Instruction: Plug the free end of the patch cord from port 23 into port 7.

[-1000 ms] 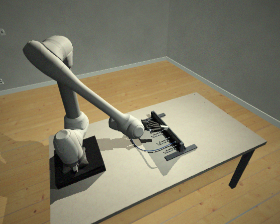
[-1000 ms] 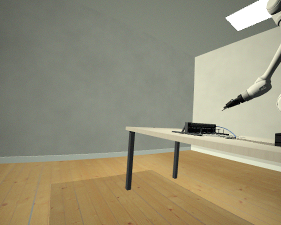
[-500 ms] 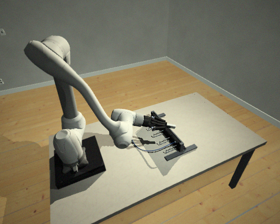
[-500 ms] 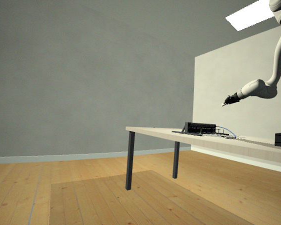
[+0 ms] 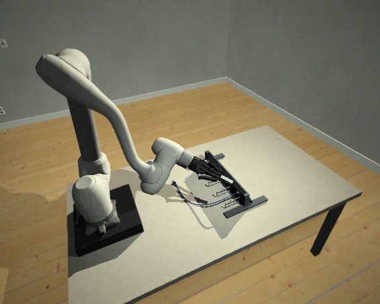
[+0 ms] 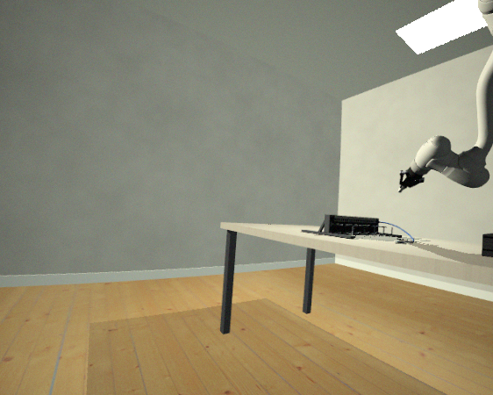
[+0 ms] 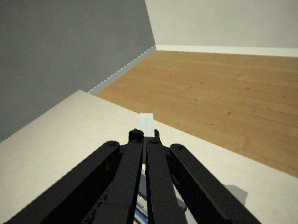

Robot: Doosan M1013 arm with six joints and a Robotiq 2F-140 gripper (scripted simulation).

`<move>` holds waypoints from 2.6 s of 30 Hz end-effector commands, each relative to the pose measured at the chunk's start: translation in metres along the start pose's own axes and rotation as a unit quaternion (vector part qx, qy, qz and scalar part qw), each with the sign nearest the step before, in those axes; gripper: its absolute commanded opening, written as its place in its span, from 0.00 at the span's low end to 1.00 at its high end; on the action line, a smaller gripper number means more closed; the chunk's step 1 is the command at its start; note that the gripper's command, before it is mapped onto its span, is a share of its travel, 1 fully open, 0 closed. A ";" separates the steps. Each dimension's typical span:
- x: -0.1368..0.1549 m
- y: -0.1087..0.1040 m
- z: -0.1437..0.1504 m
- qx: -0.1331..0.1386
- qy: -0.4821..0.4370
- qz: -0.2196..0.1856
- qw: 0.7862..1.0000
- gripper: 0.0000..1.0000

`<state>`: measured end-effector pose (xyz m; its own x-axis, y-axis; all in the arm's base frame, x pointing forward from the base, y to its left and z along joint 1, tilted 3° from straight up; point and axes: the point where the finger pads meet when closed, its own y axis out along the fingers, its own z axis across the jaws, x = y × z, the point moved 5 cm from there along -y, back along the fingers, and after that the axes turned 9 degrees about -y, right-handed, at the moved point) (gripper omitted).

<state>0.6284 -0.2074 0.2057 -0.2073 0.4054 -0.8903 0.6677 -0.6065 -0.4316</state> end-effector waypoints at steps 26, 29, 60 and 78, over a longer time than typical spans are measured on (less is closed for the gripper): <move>0.183 -0.121 -0.023 0.222 0.131 -0.298 0.919 0.00; 0.202 -0.140 -0.034 0.228 0.141 -0.333 0.904 0.00; 0.281 -0.247 -0.112 0.224 0.190 -0.506 0.811 0.00; 0.281 -0.247 -0.112 0.224 0.190 -0.506 0.811 0.00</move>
<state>0.4855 0.1325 0.0782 -0.1944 0.9806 0.0245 -0.0513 0.0147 -0.9986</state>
